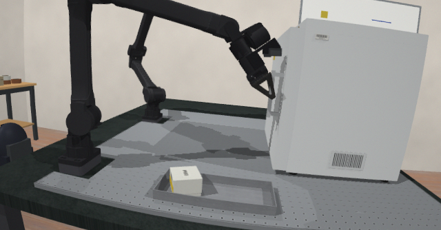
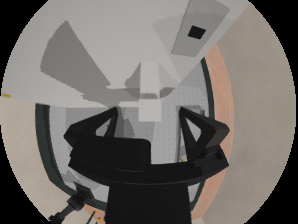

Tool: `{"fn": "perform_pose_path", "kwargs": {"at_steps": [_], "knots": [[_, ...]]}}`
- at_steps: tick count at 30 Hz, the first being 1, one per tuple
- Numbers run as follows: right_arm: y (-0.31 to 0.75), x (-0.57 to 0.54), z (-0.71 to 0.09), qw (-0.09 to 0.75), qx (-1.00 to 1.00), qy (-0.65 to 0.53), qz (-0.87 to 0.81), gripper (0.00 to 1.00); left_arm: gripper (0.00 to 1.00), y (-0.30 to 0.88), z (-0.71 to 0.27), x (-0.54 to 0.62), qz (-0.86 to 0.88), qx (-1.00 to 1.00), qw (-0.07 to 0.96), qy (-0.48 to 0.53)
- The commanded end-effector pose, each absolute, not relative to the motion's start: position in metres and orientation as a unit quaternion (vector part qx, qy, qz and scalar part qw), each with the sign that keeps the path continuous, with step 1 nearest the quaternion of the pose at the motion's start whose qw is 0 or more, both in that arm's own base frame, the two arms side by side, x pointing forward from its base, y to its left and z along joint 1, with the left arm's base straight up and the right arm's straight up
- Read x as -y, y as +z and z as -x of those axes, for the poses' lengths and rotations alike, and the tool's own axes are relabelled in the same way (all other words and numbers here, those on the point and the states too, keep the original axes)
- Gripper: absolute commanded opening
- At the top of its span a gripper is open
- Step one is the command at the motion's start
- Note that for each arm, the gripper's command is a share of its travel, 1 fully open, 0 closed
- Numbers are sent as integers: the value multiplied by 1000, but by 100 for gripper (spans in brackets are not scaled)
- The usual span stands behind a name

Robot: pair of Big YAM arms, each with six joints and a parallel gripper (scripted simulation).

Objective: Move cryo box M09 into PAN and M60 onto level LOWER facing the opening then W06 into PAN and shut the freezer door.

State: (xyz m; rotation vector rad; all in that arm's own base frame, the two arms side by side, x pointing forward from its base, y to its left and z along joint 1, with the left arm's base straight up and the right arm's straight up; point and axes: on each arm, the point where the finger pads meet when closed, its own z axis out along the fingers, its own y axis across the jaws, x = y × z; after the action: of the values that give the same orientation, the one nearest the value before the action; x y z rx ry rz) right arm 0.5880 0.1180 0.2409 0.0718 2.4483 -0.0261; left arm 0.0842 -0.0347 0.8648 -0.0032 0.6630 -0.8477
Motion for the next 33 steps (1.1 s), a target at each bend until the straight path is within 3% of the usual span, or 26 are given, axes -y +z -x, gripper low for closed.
{"fn": "perform_pose_path", "kwargs": {"at_steps": [1, 2, 3, 19, 20, 31, 32, 33], "knots": [[274, -114, -610, 363, -931, -7, -31, 100, 0, 867, -78, 28, 2, -276, 882, -383], [277, -113, -609, 365, -930, -6, -32, 100, 0, 868, -73, 24, 3, -265, 886, -381], [270, -117, -601, 364, -931, -4, -31, 30, 0, 869, -67, 19, 4, -263, 886, -381], [270, -117, -601, 364, -931, -4, -31, 30, 0, 897, -2, -33, 8, -255, 888, -382], [270, -117, -601, 364, -931, -4, -31, 17, 0, 898, 2, -36, 8, -256, 888, -382], [270, -117, -601, 364, -931, -4, -31, 17, 0, 902, 39, -58, 5, -170, 925, -341], [270, -117, -601, 364, -931, -4, -31, 0, 0, 902, 44, -61, 5, -170, 925, -341], [270, -117, -600, 364, -931, -4, -31, 0, 0, 903, 48, -63, 5, -170, 925, -341]]}}
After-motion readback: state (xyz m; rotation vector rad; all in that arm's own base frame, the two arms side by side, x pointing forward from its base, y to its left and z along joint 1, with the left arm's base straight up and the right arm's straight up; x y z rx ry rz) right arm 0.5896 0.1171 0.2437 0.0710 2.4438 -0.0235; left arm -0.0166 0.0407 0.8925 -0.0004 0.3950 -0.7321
